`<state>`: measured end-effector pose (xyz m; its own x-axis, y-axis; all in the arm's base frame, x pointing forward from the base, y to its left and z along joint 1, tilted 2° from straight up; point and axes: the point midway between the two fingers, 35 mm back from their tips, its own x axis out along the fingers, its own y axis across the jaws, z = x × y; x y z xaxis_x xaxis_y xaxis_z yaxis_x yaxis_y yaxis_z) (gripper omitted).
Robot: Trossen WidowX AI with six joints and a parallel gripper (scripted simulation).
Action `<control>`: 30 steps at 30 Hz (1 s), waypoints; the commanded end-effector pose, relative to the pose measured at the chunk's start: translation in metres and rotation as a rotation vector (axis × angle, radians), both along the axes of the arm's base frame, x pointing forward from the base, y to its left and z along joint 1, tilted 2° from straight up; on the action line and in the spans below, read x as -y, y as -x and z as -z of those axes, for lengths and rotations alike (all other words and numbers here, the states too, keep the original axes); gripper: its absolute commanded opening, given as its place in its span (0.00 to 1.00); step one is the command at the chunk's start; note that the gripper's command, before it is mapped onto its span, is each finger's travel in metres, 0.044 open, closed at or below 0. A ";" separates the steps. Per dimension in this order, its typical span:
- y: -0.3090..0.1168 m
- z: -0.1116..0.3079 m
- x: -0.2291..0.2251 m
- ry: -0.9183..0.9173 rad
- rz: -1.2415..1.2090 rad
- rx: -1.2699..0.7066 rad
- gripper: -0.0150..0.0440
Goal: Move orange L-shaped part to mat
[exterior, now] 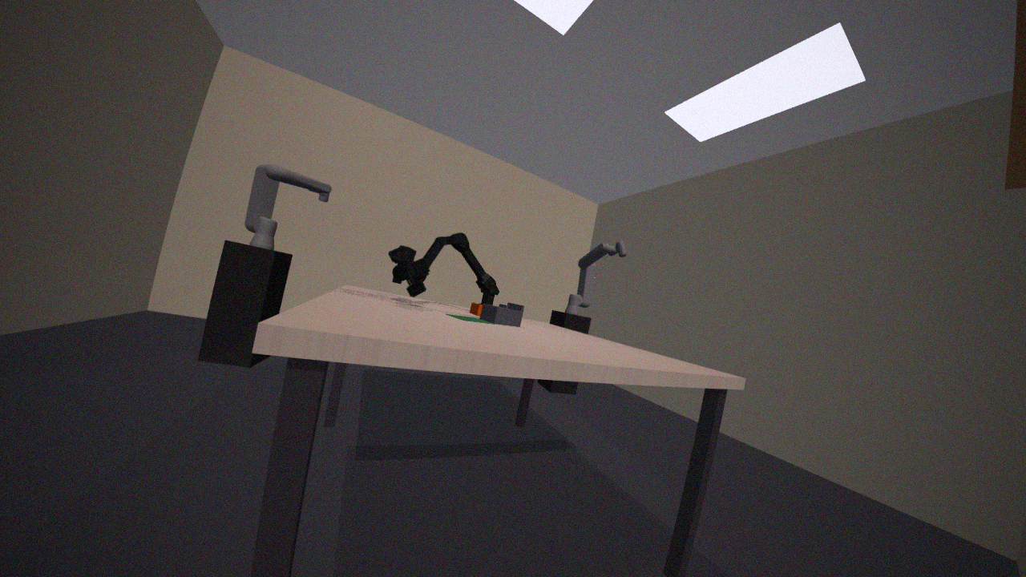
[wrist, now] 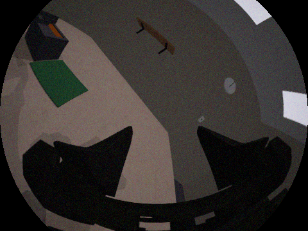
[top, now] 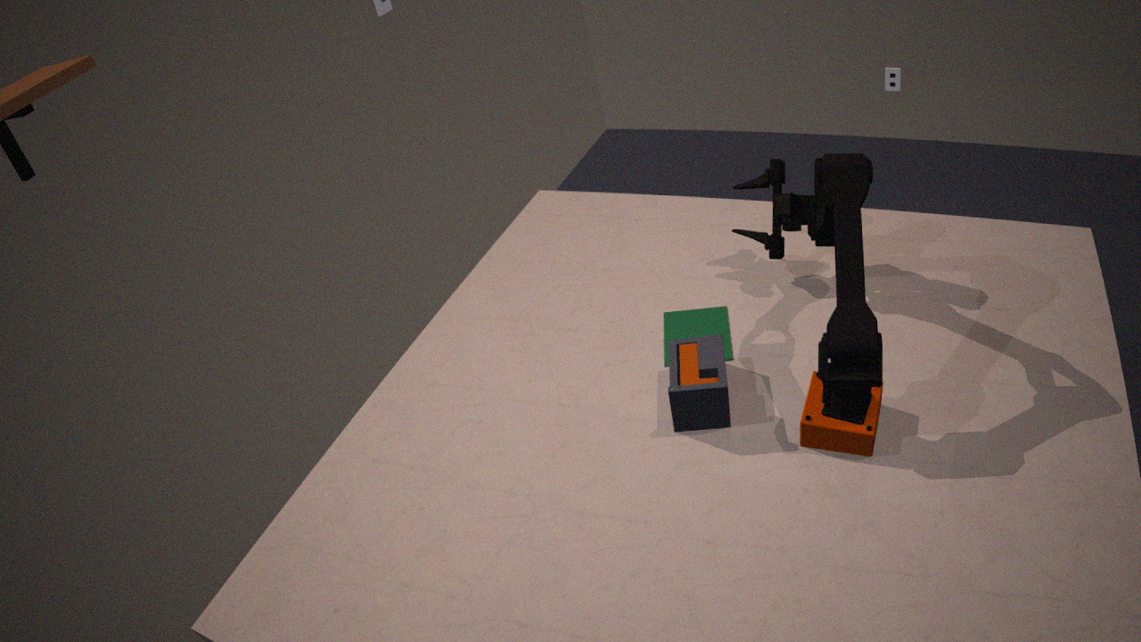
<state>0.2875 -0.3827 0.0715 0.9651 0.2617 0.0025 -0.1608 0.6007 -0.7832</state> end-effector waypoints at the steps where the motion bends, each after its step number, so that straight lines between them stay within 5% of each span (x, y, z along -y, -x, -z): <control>1: -0.003 -0.001 -0.001 -0.011 0.000 -0.003 0.89; 9: -0.073 -0.015 -0.031 -0.284 0.059 -0.116 0.56; 18: -0.148 -0.031 -0.116 -0.545 0.077 -0.361 0.56; 30: -0.174 -0.032 -0.229 -0.715 0.119 -0.695 0.56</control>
